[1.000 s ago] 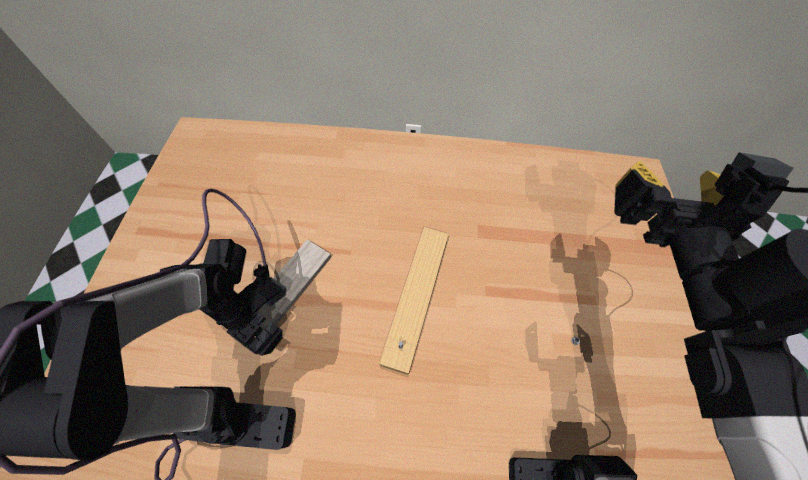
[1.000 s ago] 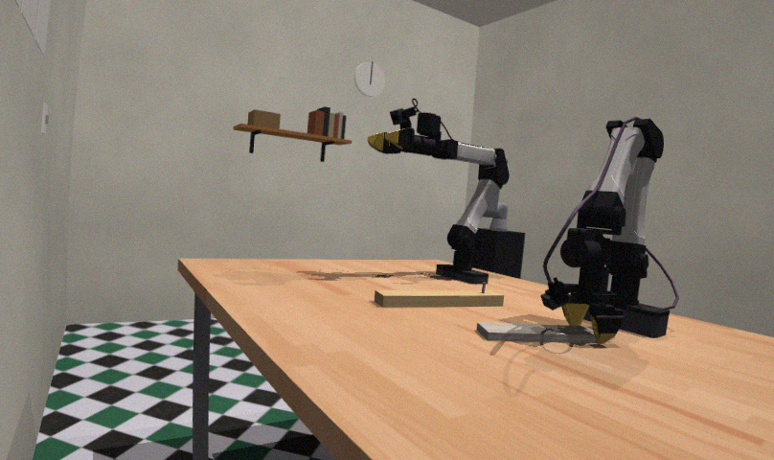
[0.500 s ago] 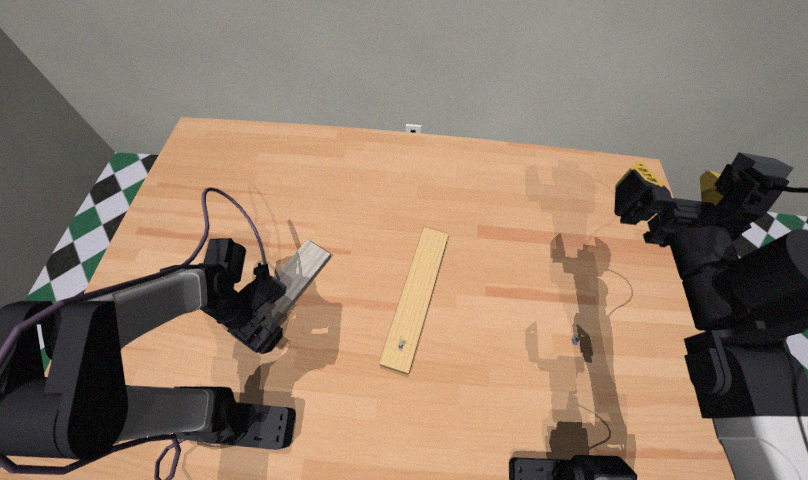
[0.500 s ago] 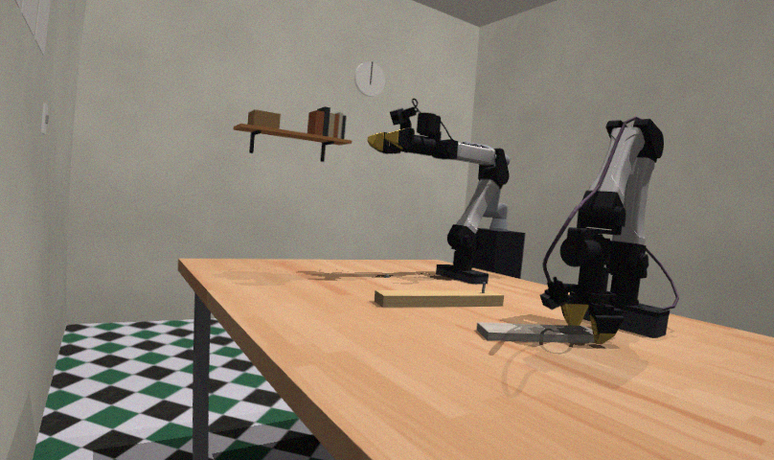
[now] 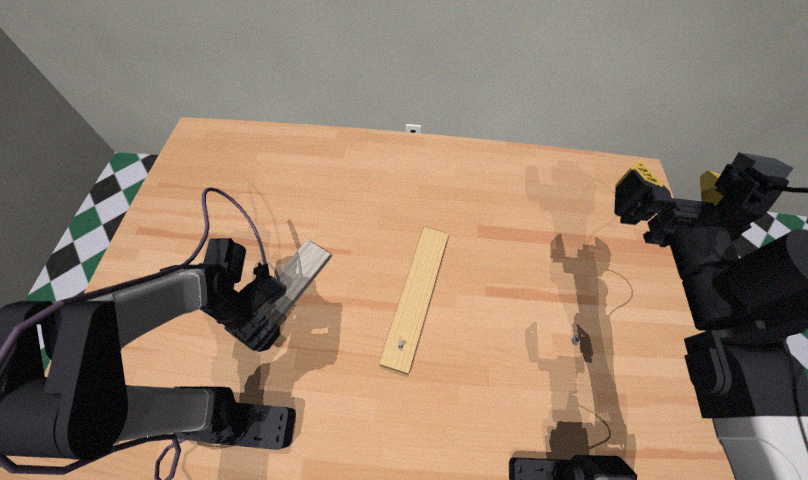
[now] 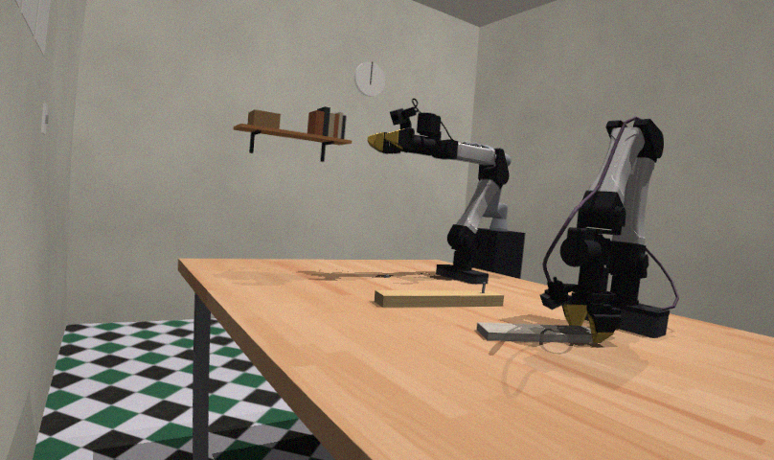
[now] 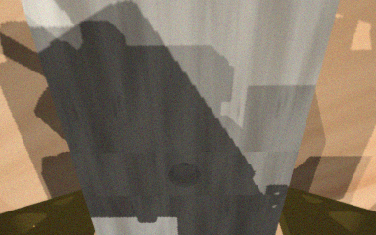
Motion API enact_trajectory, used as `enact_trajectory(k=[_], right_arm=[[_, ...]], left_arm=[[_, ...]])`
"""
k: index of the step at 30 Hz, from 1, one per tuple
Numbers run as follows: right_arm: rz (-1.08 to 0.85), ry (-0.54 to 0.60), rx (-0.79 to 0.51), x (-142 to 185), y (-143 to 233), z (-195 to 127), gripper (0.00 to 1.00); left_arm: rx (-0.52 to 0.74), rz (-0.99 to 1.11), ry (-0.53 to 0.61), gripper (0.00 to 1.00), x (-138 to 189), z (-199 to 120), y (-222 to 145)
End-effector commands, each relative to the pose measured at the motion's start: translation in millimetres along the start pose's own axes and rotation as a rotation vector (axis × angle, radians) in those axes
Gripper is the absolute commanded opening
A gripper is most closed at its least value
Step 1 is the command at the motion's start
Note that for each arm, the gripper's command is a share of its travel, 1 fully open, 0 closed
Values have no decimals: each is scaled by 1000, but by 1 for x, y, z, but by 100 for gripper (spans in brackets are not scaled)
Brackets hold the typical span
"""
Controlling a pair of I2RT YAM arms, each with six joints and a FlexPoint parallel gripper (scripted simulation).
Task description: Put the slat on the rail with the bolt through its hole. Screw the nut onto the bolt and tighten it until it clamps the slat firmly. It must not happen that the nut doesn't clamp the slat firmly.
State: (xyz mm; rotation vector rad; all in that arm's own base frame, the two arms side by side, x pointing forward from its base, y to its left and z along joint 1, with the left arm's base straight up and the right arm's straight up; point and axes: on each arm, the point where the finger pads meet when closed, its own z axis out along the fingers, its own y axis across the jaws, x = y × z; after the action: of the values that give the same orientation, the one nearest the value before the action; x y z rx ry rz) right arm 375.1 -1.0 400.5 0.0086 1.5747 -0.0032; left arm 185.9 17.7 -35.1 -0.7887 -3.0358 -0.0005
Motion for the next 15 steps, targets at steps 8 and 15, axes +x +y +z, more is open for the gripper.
enact_trajectory(k=[8, 15], right_arm=[[-3, -15, -8, -6, 1, -1, 100], [-3, -15, -8, -6, 1, -1, 100]], left_arm=[[-7, -1, -11, 76, -3, -2, 2], [-7, -1, -11, 67, -3, -2, 2]])
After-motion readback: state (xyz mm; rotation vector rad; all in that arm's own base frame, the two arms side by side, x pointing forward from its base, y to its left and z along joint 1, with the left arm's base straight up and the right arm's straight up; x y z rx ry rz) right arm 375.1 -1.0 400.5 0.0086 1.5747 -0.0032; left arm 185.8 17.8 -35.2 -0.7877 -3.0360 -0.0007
